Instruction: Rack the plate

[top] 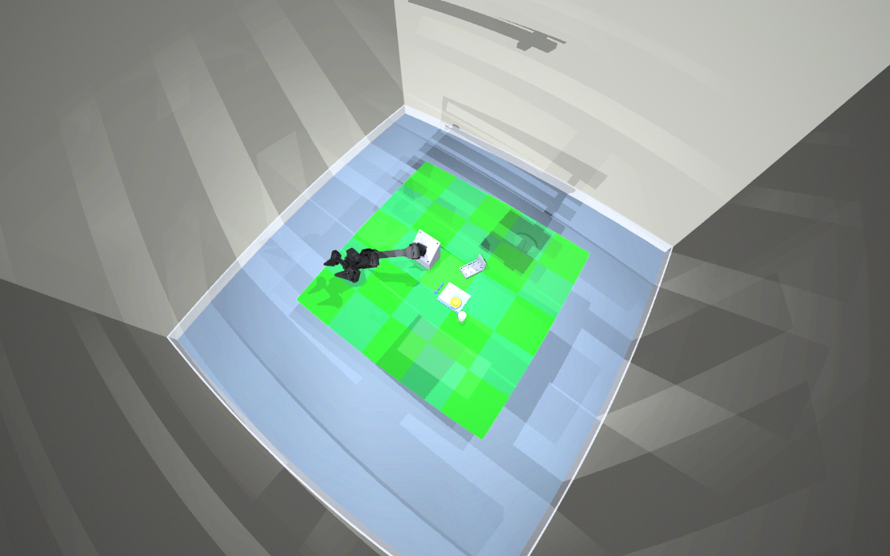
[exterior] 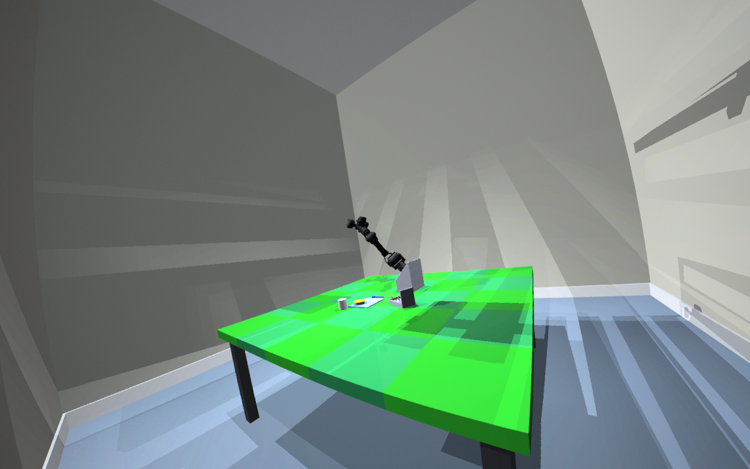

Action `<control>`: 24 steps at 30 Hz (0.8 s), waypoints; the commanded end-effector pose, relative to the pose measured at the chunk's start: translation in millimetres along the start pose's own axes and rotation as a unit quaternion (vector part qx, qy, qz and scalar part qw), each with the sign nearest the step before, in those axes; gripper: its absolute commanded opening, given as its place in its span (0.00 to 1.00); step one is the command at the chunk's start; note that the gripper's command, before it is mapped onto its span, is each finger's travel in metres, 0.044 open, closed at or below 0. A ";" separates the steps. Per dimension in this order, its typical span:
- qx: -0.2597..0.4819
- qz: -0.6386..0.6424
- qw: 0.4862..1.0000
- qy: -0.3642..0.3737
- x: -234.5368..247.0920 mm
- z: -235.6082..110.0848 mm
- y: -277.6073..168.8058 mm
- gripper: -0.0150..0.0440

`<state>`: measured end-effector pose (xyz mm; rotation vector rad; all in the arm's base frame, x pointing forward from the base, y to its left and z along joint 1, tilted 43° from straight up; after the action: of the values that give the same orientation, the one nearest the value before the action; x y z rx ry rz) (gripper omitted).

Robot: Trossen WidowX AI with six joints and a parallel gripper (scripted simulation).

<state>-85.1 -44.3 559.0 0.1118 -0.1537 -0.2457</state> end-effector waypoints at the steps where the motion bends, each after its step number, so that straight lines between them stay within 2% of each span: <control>1: -0.002 0.001 1.000 0.002 1.2 0.0 1.1 0.93; 11: -0.070 0.054 0.991 0.099 58.9 -3.3 49.9 0.93; 24: -0.108 0.117 0.943 0.292 154.0 -32.8 107.4 0.93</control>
<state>62.7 16.2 566.8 -0.0572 0.3421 -0.0180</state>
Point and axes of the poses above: the point midway between the two fingers, 35 mm back from their tips, its own z axis out along the fingers, its own x axis across the jaws, y = z × x, the point moved 3 cm from there along -z, back along the fingers, and after that the axes turned 9 degrees about -z, right-handed, at the moved point
